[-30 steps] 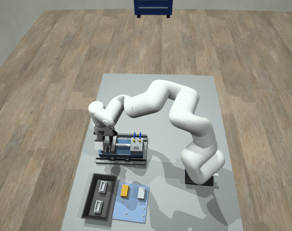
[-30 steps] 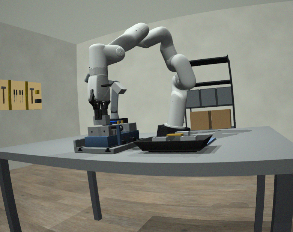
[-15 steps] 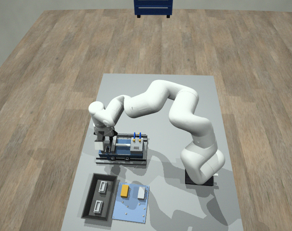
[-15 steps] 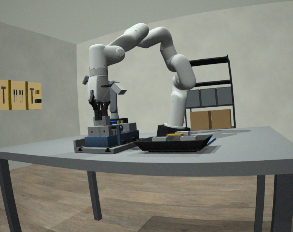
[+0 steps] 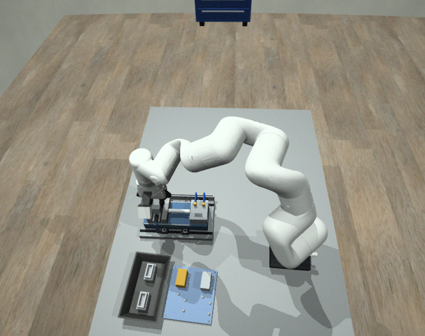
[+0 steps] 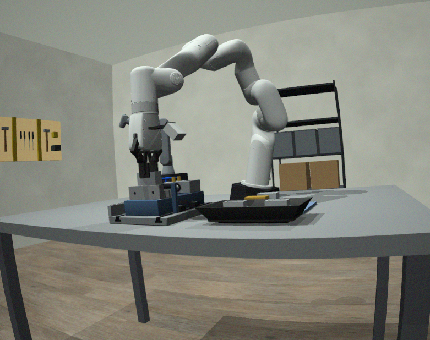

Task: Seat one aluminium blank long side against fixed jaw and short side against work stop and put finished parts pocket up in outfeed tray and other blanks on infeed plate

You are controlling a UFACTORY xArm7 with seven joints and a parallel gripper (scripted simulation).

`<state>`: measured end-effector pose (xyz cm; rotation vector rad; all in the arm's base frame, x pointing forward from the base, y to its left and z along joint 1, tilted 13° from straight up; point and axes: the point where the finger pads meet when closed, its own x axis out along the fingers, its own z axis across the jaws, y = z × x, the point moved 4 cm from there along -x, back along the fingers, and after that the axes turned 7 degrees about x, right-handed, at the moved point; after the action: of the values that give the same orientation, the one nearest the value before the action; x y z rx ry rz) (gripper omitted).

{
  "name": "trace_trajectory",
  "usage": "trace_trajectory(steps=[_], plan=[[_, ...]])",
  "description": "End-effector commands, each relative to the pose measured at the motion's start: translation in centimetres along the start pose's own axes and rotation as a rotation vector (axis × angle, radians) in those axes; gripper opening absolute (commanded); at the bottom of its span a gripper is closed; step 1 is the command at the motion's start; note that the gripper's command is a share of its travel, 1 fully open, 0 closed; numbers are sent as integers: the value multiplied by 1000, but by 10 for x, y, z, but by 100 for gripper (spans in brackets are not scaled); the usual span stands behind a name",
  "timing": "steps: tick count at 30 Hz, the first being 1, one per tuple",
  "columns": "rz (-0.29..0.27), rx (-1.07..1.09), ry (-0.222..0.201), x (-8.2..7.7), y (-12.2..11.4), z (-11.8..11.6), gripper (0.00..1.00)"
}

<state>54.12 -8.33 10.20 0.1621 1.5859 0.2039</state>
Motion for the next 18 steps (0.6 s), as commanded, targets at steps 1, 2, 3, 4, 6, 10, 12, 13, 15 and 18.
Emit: trace_trajectory(steps=[1,2,3,4,6,10,12,13,15,18], plan=[[-2,0,-5,-1,0,1,0],[-2,0,-5,0,0,1,0],[-2,0,-5,0,0,1,0],[-2,0,-5,1,0,1,0],[-2,0,-5,1,0,1,0],[-2,0,-5,2,0,1,0],[-2,0,-5,3,0,1,0],[-2,0,-5,3,0,1,0],[-2,0,-5,4,0,1,0],[-2,0,-5,5,0,1,0]])
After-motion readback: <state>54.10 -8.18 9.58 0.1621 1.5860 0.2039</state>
